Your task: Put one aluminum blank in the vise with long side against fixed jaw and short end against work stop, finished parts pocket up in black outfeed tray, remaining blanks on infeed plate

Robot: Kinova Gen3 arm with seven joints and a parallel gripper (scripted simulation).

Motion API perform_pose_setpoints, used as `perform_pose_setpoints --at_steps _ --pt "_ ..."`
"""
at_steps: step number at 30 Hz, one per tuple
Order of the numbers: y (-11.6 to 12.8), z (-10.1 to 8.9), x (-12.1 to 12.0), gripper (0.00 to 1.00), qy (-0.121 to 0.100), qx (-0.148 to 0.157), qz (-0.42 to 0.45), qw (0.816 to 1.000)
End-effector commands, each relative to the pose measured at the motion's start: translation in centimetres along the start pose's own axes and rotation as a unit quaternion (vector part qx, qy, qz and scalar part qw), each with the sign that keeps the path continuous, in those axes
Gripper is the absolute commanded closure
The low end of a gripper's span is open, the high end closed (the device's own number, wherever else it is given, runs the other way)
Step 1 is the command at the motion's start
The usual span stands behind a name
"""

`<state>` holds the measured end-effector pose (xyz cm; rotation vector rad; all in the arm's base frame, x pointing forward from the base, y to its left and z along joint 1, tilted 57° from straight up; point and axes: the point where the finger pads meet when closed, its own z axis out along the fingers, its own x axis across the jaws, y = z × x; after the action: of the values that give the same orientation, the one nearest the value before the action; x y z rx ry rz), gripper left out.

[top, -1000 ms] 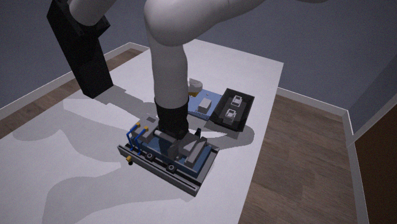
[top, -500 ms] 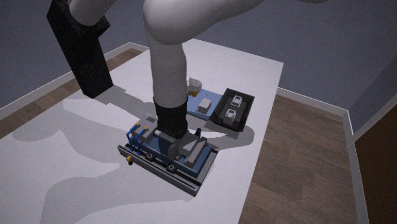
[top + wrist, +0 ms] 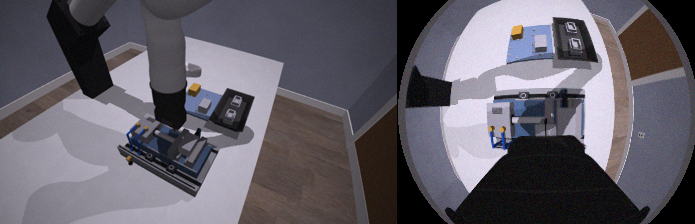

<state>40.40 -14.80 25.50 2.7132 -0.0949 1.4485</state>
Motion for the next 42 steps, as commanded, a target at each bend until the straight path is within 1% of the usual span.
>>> perform_pose_setpoints --at_steps 1,9,17,42 --pt "-0.4 -1.2 0.3 1.00 0.003 0.004 0.000 1.000" --pt "-0.2 -2.8 0.6 1.00 0.006 0.000 0.007 1.000" --pt "-0.1 -3.4 0.6 1.00 0.007 0.000 0.006 1.000" --pt "-0.1 -3.6 0.6 1.00 0.007 0.000 0.006 1.000"
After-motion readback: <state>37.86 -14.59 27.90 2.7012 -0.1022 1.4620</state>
